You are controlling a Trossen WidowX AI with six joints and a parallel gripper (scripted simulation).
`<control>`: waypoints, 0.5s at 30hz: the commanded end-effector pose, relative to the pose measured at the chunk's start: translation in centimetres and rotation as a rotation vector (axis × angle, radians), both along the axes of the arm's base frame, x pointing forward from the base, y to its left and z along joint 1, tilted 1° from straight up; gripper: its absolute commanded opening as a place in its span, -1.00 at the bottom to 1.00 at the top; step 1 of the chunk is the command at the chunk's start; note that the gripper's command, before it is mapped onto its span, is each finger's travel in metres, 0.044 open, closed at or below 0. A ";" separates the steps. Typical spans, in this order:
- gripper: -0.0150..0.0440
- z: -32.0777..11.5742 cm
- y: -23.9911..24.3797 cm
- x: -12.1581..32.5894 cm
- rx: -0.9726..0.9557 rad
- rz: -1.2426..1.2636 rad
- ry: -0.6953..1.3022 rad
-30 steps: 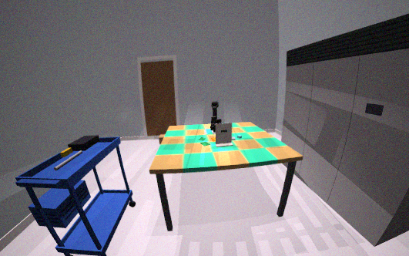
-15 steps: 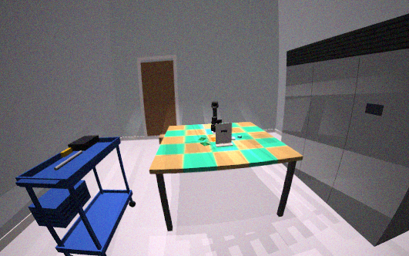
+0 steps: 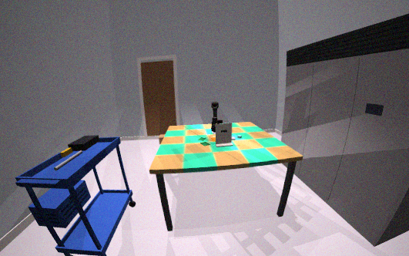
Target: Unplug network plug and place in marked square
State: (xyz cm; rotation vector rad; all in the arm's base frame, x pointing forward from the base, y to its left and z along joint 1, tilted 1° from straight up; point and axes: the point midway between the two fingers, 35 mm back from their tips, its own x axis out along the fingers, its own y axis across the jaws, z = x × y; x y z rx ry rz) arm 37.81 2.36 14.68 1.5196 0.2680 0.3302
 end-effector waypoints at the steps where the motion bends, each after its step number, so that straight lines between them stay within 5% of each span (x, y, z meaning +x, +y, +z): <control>1: -0.25 0.0 0.0 0.2 0.003 -0.002 0.000; 15: -0.49 0.0 0.0 0.1 0.003 -0.002 0.001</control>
